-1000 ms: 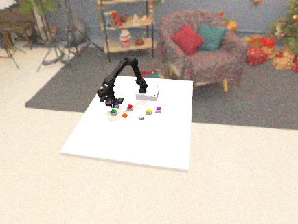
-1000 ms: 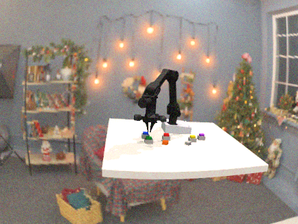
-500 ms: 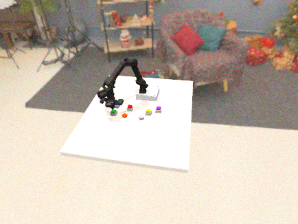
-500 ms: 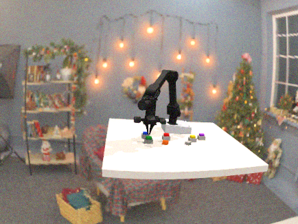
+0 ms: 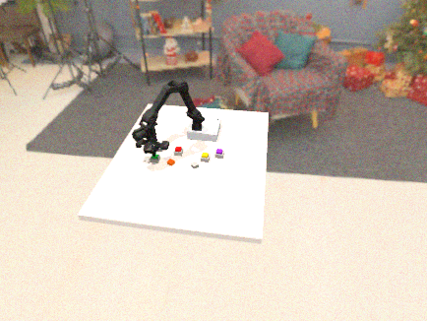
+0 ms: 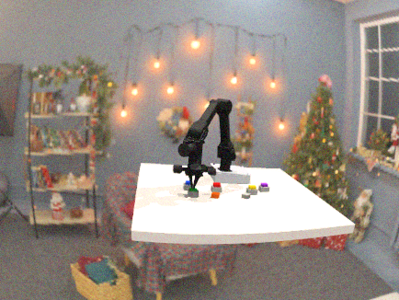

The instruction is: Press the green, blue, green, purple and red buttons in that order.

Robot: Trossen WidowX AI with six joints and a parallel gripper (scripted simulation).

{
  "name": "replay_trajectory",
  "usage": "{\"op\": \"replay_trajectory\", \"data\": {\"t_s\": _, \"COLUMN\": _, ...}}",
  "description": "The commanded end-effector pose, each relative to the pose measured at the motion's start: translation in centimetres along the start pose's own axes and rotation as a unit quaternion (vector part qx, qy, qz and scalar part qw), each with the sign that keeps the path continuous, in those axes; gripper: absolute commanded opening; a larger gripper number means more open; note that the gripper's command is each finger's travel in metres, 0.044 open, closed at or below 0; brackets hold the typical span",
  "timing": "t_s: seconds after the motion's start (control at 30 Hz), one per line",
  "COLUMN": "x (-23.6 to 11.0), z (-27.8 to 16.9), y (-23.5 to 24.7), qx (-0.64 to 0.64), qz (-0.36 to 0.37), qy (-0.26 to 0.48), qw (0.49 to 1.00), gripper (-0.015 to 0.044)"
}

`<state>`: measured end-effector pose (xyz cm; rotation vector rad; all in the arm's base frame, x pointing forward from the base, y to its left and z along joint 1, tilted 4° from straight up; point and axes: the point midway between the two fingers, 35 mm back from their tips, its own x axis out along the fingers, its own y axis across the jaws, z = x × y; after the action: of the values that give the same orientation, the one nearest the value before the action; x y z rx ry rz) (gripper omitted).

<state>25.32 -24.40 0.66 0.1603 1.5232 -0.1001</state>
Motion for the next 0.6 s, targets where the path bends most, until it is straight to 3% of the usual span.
{"op": "replay_trajectory", "data": {"t_s": 0.0, "x": 0.3, "z": -0.2, "y": 0.2, "qx": 0.003, "qz": 0.003, "qy": 0.002, "qw": 1.0, "gripper": 0.002}}
{"op": "replay_trajectory", "data": {"t_s": 0.47, "x": 0.3, "z": -0.2, "y": 0.2, "qx": 0.003, "qz": 0.003, "qy": 0.002, "qw": 1.0, "gripper": 0.002}}
{"op": "replay_trajectory", "data": {"t_s": 0.57, "x": -2.7, "z": -0.1, "y": 0.1, "qx": 0.002, "qz": 0.003, "qy": 0.002, "qw": 1.0, "gripper": 0.002}}
